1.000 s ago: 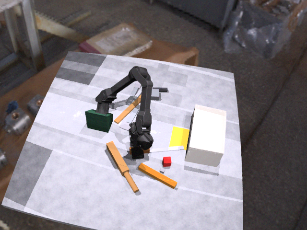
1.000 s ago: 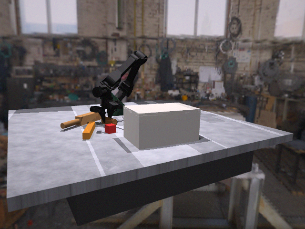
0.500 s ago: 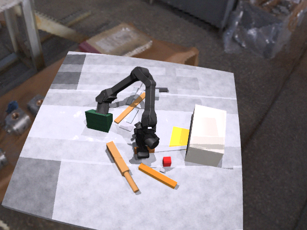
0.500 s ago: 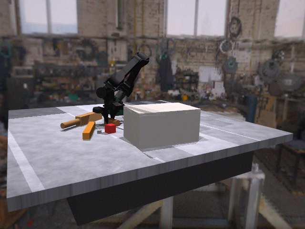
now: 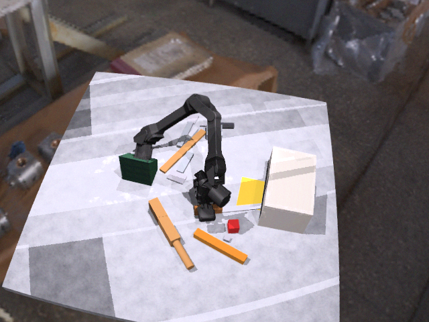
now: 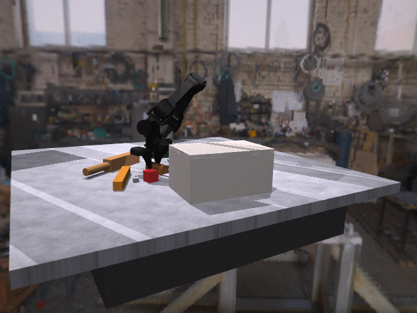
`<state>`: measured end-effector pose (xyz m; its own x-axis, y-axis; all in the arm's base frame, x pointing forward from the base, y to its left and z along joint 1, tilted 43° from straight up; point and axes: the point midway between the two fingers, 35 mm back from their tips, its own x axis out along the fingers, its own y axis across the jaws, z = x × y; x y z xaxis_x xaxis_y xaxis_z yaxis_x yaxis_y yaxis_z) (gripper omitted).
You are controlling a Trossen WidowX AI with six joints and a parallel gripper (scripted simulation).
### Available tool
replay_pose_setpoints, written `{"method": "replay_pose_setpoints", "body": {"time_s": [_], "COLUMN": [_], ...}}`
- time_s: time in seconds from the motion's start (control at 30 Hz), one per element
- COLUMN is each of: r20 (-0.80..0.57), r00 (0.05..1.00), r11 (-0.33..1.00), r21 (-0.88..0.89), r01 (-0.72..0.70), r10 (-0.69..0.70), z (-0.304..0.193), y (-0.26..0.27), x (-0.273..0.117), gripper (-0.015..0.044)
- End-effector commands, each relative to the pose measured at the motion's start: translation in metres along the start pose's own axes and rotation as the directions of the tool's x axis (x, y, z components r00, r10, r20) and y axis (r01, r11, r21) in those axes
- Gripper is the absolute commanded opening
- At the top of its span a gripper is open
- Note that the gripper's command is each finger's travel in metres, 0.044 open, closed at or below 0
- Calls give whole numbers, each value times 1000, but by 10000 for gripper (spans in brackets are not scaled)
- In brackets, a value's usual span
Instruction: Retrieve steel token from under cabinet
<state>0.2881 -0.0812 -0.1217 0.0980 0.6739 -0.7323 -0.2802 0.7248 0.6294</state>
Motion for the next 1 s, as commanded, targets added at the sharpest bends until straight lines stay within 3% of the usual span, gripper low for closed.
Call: {"method": "replay_pose_setpoints", "body": {"time_s": [0.0,0.97], "r20": [0,1], "r00": [1000,1000], "r11": [1000,1000], "r21": [-2,-4], "r01": [3,2], "r10": [-3,-2], "z": [9,51], "y": [-1,-1], "x": [0,0], "gripper": [0,0]}}
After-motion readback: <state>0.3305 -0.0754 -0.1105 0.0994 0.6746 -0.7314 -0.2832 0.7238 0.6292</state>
